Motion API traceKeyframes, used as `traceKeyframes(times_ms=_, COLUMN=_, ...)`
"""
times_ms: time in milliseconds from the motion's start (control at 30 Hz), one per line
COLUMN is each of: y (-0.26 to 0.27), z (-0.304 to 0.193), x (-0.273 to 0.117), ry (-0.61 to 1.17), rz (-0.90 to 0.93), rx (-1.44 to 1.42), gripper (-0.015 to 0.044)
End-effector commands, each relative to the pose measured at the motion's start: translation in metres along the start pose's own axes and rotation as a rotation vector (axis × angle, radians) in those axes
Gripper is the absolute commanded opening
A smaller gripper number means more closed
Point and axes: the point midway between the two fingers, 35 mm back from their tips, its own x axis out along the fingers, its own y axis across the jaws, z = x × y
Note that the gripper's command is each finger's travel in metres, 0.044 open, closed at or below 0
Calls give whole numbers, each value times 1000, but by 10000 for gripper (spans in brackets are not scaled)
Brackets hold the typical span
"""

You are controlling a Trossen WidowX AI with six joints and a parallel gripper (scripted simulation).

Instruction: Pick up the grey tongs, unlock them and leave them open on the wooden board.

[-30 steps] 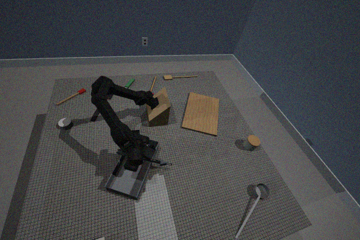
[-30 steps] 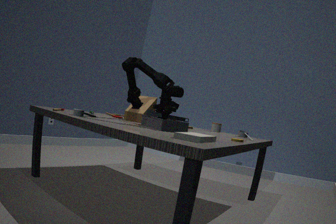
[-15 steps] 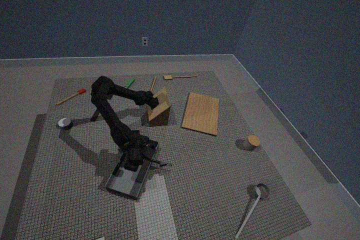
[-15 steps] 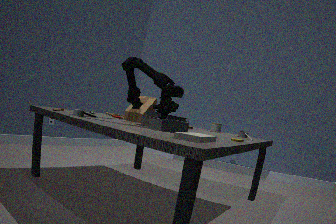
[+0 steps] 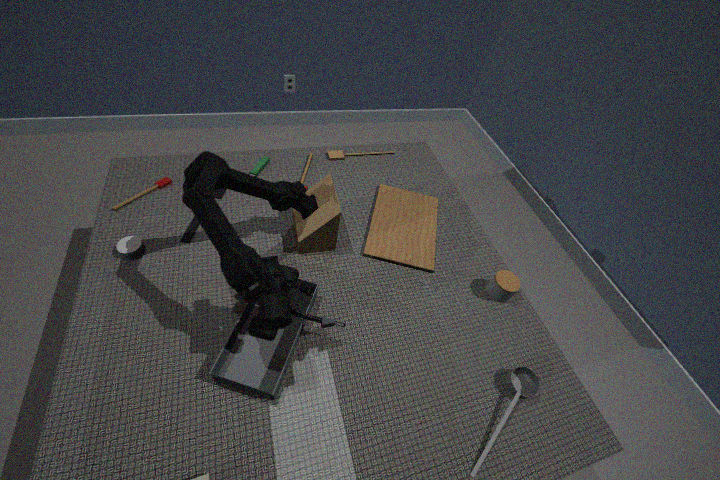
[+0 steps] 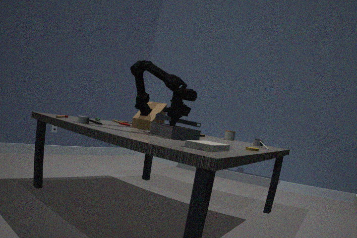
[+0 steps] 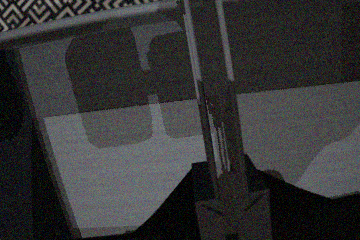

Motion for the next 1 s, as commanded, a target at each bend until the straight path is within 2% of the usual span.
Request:
traceKeyframes(times_ms=0, y=-5, z=5, x=-48, ry=-20, rz=-26, rx=5, gripper=-150)
traceKeyframes(times_ms=100, y=0, z=2, x=-96, ry=-15, rz=-28, rx=3, gripper=-150)
traceKeyframes(times_ms=167, y=2, z=0, x=-108, ry=-12, rz=-30, rx=2, gripper=-150)
traceKeyframes(times_ms=600, y=3, z=4, x=-105, ry=-8, rz=-29, rx=-13, gripper=-150)
traceKeyframes(times_ms=967, y=22, z=72, x=-112, ry=-38, rz=-30, rx=-175, gripper=-150)
